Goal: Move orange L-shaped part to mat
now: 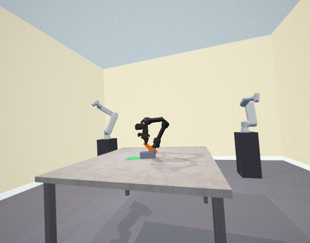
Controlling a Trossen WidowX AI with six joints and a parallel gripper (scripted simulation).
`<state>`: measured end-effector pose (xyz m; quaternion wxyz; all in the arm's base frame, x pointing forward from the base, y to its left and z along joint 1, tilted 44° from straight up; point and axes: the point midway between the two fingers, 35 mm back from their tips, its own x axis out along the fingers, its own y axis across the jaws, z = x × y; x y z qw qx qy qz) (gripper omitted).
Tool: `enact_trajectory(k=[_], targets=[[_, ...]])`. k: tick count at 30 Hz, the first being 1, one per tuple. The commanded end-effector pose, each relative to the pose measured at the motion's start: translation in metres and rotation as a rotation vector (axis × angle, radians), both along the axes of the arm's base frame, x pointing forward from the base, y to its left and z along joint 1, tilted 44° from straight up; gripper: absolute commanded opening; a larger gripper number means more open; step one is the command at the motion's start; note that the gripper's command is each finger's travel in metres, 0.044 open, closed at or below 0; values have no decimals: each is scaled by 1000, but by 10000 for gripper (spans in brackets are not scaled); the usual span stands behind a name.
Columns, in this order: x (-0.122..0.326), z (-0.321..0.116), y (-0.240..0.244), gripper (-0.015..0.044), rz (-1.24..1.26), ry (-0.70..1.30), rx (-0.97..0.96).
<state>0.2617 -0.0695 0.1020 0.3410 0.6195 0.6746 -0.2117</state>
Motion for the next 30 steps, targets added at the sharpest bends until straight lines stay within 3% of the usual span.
enact_trajectory(k=[1,19,30], targets=[[1,4,-5,0,4,-2,-4],[0,17,-17,0,-14,-6,-14],[4,-12,-42,0,2,-3,-7]])
